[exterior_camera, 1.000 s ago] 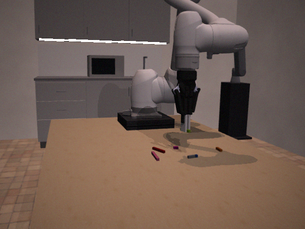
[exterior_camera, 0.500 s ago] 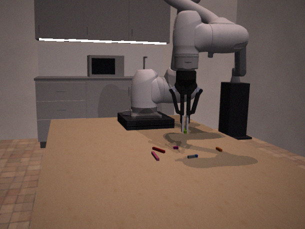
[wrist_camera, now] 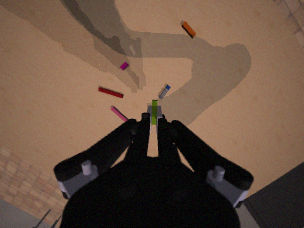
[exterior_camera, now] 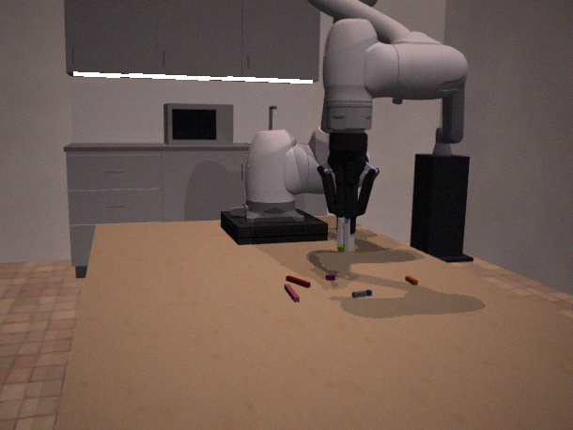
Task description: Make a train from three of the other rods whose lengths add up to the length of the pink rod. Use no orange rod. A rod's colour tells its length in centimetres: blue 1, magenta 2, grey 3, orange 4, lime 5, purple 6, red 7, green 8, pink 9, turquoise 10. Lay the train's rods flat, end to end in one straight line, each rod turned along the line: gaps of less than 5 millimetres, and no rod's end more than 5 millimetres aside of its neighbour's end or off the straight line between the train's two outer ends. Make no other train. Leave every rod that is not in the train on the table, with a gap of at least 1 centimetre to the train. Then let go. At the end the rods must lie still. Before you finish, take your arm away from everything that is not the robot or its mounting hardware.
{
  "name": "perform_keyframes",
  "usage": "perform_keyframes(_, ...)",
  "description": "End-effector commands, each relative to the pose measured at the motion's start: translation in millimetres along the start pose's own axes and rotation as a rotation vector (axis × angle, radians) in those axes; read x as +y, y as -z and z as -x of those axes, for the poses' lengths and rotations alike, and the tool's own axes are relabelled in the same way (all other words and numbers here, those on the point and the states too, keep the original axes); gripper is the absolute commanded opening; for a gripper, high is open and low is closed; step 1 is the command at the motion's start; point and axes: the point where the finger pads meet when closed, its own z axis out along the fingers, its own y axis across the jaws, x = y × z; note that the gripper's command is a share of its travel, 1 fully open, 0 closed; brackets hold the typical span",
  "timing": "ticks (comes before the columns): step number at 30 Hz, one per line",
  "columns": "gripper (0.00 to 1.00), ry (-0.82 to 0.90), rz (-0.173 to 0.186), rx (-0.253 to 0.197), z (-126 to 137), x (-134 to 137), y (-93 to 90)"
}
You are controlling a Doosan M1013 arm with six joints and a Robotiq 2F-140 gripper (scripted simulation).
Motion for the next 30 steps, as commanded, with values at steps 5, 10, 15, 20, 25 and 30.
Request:
perform_keyframes(5,0.03,-0.279,-0.008,-0.008,5.5,1.5,0.0)
perform_keyframes(10,0.03,-0.442,-0.007,-0.009,8.9,2.3,-0.1)
perform_keyframes(15,0.03,-0.526,-0.007,-0.009,10.7,2.7,-0.1)
perform_keyframes(20,0.03,-0.546,-0.007,-0.009,11.1,2.8,-0.2)
perform_keyframes(25,0.03,-0.553,-0.007,-0.009,11.2,2.8,-0.2)
perform_keyframes(30,0.03,-0.553,-0.007,-0.009,11.2,2.8,-0.2)
